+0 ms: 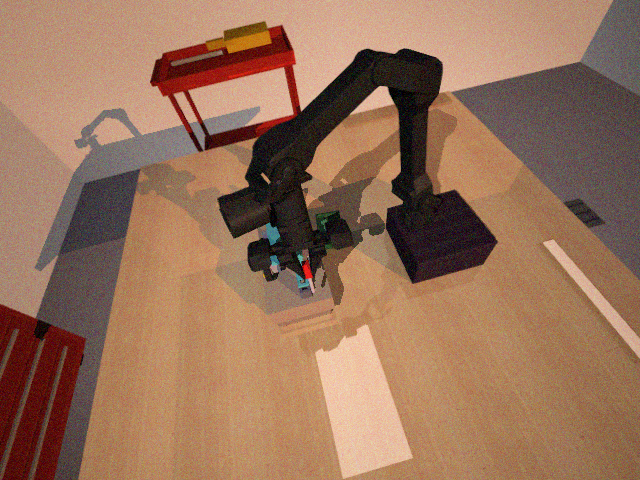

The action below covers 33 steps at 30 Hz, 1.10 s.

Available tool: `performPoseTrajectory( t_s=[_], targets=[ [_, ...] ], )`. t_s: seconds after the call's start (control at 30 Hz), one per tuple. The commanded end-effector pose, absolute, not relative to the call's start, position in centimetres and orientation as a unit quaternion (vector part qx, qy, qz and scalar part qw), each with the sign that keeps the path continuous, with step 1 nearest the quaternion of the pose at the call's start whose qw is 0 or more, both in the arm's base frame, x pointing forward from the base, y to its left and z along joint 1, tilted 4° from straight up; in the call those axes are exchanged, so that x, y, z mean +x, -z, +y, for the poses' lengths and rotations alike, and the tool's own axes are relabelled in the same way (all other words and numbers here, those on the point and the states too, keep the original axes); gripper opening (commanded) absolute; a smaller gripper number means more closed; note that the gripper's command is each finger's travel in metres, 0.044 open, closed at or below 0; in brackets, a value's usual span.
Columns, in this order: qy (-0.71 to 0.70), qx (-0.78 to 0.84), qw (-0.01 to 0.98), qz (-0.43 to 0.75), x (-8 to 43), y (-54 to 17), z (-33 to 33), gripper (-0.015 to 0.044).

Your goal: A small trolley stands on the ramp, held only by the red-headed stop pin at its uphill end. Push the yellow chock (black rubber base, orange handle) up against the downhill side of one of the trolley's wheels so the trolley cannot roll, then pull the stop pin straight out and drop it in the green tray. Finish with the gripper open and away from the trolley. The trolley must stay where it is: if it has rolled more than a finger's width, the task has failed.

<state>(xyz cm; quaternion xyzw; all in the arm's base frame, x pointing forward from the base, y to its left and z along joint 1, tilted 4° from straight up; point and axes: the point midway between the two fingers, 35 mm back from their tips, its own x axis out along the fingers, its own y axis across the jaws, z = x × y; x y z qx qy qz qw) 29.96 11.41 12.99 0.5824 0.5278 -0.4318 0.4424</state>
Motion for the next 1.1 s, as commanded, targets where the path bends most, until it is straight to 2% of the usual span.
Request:
performPoseTrajectory(
  t_s=[0.0, 0.53, 1.07],
  targets=[
    [0.434, 0.582, 0.443, 0.527, 28.5, -12.8, 11.5, 0.0],
    [0.435, 0.581, 0.441, 0.528, 23.4, -12.3, 11.9, 0.0],
    [0.436, 0.58, 0.443, 0.527, 23.4, -11.9, 7.4, 0.0]
  ],
)
